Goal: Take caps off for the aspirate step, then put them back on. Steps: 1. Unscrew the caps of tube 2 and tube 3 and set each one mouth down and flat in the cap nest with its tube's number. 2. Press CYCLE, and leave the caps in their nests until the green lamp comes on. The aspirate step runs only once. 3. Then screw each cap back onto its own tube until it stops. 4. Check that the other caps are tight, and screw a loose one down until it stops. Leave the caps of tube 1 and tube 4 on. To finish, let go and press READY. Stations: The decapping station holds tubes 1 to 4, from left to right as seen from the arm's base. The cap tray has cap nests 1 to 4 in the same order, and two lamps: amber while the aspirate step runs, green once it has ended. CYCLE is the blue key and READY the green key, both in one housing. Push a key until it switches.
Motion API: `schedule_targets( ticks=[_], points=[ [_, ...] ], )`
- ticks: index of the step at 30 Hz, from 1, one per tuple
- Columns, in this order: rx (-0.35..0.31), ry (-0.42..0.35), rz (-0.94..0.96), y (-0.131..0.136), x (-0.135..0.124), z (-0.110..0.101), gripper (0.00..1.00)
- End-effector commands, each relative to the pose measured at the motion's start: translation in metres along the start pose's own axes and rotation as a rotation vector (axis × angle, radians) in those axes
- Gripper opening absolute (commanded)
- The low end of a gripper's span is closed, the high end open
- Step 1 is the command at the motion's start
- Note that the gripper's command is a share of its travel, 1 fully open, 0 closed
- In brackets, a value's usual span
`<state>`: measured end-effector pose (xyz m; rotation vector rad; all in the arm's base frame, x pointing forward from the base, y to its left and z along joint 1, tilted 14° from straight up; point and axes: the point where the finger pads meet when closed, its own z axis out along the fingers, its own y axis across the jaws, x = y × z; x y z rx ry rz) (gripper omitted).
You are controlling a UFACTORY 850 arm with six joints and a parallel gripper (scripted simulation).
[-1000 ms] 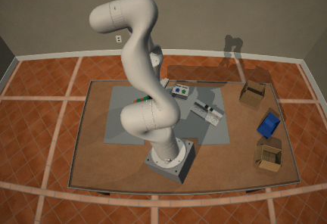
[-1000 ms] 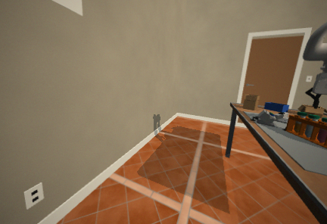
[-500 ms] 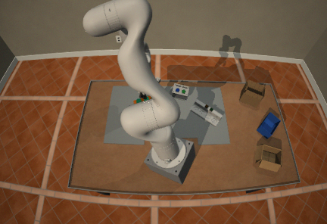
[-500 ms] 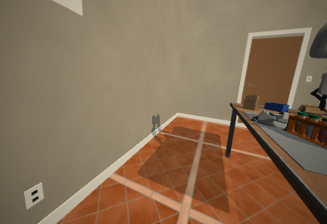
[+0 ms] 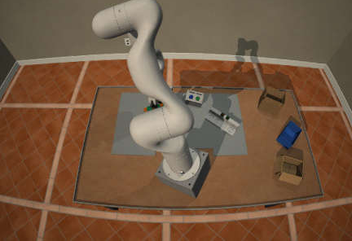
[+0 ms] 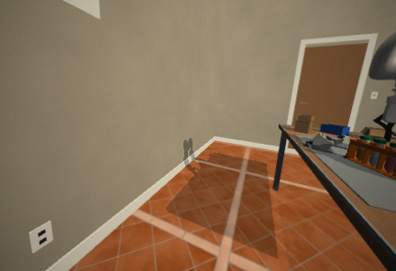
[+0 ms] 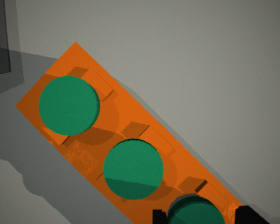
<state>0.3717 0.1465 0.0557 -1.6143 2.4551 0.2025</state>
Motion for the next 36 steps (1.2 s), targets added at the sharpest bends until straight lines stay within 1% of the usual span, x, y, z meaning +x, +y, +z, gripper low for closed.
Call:
schedule_targets(
  ticks=[1,9,35,36],
  points=[
    [0.012,-0.007,-0.001,-0.001,-0.001,0.006,0.46],
    [0.012,-0.007,-0.001,-0.001,-0.001,0.006,0.46],
    [0.012,-0.007,-0.001,-0.001,-0.001,0.016,0.46],
    [0.012,-0.007,-0.001,-0.001,-0.001,0.016,0.00]
  ],
)
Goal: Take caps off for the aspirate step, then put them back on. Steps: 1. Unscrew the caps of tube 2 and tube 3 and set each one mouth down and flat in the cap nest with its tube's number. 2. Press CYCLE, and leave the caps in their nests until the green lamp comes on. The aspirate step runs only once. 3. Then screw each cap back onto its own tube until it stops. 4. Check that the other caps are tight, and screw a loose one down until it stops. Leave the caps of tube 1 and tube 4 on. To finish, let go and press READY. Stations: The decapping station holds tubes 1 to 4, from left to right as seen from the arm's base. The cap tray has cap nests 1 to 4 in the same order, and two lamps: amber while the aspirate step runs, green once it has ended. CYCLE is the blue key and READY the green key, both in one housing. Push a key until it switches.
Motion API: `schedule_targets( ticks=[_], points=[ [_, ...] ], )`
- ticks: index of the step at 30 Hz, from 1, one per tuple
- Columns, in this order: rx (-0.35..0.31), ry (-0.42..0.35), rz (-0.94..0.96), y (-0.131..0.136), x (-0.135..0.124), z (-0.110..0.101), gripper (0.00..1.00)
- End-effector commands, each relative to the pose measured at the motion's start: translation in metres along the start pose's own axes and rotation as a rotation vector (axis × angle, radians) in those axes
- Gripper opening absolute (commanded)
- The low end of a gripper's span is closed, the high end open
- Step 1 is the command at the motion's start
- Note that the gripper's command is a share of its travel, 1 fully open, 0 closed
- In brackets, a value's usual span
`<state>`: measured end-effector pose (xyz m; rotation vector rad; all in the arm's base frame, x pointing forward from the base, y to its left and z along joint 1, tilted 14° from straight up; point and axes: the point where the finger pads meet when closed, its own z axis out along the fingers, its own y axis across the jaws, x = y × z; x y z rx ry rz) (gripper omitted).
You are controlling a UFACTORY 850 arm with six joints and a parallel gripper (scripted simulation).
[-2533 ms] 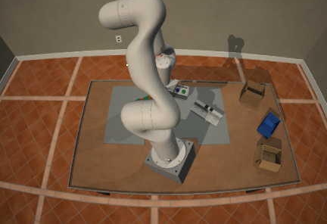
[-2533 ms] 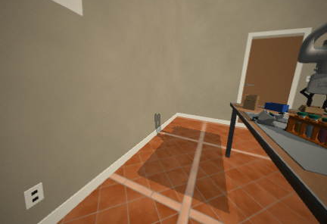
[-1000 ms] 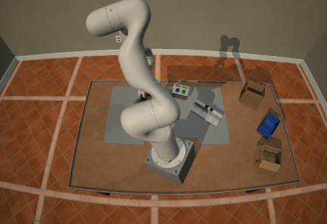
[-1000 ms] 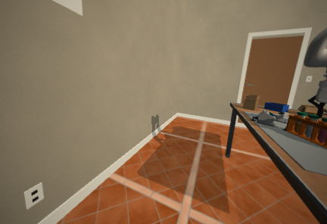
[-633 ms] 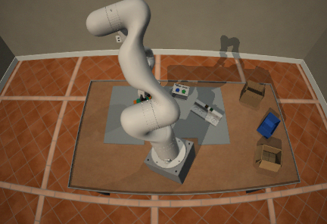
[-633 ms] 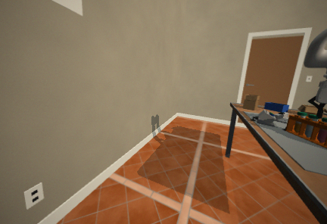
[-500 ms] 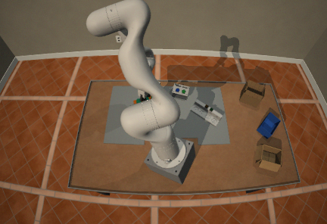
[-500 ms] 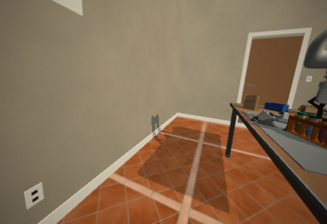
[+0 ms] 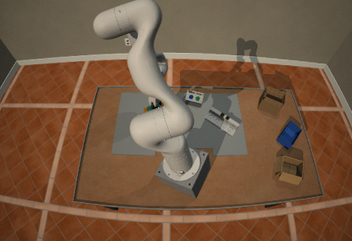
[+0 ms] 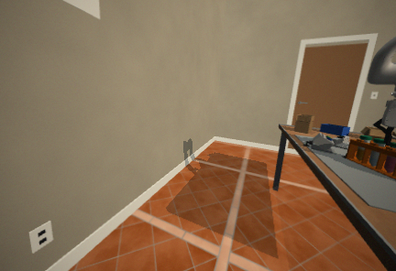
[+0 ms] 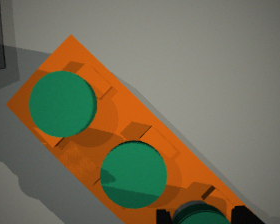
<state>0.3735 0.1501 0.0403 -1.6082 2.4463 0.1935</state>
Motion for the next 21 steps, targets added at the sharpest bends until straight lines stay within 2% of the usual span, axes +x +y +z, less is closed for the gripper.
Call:
schedule_targets(
  ticks=[1,14,21],
  points=[
    [0.001,-0.001,0.000,-0.0005,-0.0004,0.0000,0.00],
    [0.001,-0.001,0.000,-0.0005,-0.0004,0.0000,0.00],
    [0.002,-0.001,-0.350,-0.0005,-0.0004,-0.0002,0.00]
  ],
)
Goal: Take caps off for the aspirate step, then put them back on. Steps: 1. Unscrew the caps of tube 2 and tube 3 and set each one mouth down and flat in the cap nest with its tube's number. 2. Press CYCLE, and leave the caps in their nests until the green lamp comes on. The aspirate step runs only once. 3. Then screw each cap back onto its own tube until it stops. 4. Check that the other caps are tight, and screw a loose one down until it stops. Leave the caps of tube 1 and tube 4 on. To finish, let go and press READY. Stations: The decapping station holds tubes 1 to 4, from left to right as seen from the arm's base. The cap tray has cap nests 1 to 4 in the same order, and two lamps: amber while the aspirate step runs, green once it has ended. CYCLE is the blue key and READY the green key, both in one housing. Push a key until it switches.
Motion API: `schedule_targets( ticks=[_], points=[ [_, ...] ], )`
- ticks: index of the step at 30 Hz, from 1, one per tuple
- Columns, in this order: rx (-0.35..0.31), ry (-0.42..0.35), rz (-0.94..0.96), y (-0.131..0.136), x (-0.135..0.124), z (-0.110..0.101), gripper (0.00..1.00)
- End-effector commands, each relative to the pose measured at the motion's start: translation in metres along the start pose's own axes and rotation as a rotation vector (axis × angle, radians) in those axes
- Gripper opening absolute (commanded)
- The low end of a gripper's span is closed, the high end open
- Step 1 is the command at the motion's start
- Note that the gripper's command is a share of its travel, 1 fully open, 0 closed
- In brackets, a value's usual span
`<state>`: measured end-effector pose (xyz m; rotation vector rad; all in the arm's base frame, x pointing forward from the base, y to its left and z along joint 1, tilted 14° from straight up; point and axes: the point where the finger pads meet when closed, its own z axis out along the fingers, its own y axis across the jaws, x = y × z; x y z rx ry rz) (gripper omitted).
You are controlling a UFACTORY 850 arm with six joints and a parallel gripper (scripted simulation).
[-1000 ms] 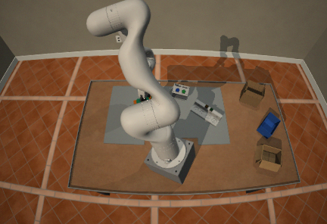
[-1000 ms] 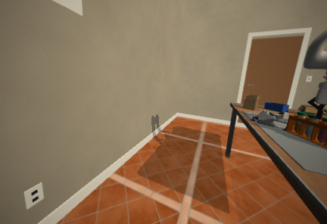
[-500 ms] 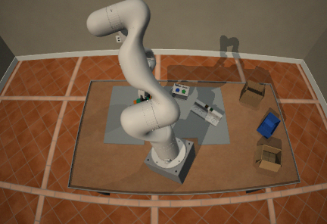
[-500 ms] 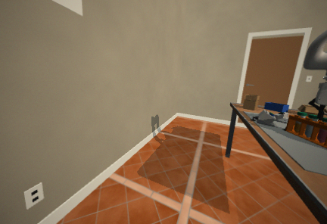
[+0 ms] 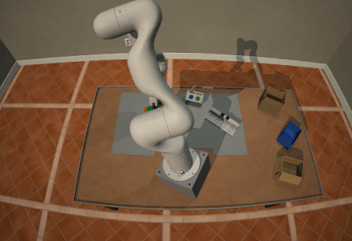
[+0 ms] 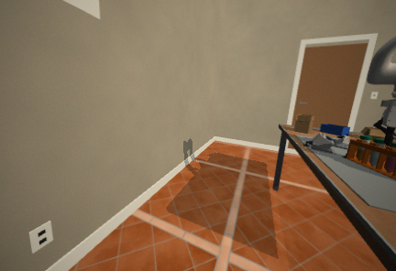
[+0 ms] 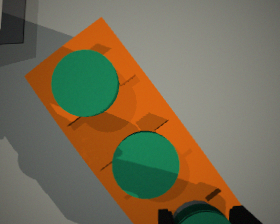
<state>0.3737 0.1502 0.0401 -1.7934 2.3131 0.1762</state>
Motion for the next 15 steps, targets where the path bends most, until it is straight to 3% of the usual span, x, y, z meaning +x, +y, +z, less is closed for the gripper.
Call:
schedule_targets(
  ticks=[1,3,15],
  points=[
    [0.011,-0.003,-0.245,-0.0004,-0.0003,-0.0004,0.00],
    [0.011,-0.003,-0.245,-0.0004,-0.0003,-0.0004,0.00],
    [0.011,0.001,-0.845,-0.0003,-0.0003,-0.0007,0.00]
  ],
)
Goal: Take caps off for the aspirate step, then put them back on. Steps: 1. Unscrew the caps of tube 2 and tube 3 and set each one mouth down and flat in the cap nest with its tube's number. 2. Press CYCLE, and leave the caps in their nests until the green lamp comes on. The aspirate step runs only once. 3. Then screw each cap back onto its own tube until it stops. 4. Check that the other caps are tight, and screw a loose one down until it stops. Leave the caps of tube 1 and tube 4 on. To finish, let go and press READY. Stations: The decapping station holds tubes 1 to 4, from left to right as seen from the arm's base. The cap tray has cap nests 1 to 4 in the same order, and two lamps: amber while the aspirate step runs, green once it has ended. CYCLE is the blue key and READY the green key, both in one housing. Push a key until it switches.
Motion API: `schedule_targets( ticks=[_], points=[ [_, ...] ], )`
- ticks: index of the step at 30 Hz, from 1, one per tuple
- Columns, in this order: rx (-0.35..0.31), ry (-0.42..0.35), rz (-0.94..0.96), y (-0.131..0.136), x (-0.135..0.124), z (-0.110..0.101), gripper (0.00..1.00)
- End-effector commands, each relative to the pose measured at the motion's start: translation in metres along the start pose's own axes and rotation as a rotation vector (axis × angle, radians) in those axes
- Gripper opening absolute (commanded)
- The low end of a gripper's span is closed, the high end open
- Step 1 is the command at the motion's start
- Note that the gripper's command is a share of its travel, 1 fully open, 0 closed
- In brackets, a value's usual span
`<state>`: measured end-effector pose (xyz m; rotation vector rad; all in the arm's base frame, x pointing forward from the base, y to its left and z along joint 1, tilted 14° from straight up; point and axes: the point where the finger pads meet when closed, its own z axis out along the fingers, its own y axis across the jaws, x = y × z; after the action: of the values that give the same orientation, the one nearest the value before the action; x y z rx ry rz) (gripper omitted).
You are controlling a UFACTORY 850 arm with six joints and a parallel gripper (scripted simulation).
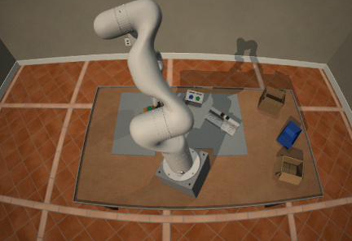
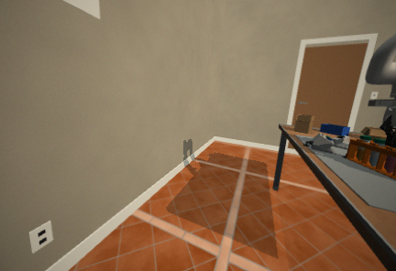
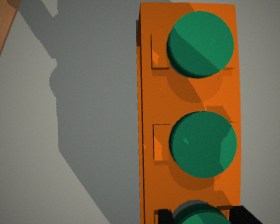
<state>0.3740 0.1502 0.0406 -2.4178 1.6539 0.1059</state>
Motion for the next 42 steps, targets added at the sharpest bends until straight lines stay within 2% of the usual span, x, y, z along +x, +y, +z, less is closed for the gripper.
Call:
schedule_targets(
  ticks=[1,3,5,13,24,25,35,37,39,41,42],
  points=[
    [0.043,0.012,-0.276,-0.0001,0.0000,-0.0003,0.00],
    [0.042,0.014,-0.373,-0.0001,0.0000,-0.0004,0.00],
    [0.042,0.014,-0.373,-0.0001,0.0000,-0.0004,0.00],
    [0.039,0.023,-0.776,-0.0001,0.0000,-0.0006,0.00],
    [0.039,0.023,-0.796,-0.0001,0.0000,-0.0006,0.00],
    [0.039,0.023,-0.796,-0.0001,0.0000,-0.0006,0.46],
    [0.039,0.023,-0.796,-0.0001,0.0000,-0.0006,0.46],
    [0.041,0.020,-0.630,-0.0001,0.0000,-0.0005,0.46],
    [0.041,0.020,-0.630,-0.0001,0.0000,-0.0005,0.46],
    [0.042,0.016,-0.463,0.0000,0.0000,-0.0004,0.46],
    [0.042,0.016,-0.463,0.0000,0.0000,-0.0004,0.46]
  ],
)
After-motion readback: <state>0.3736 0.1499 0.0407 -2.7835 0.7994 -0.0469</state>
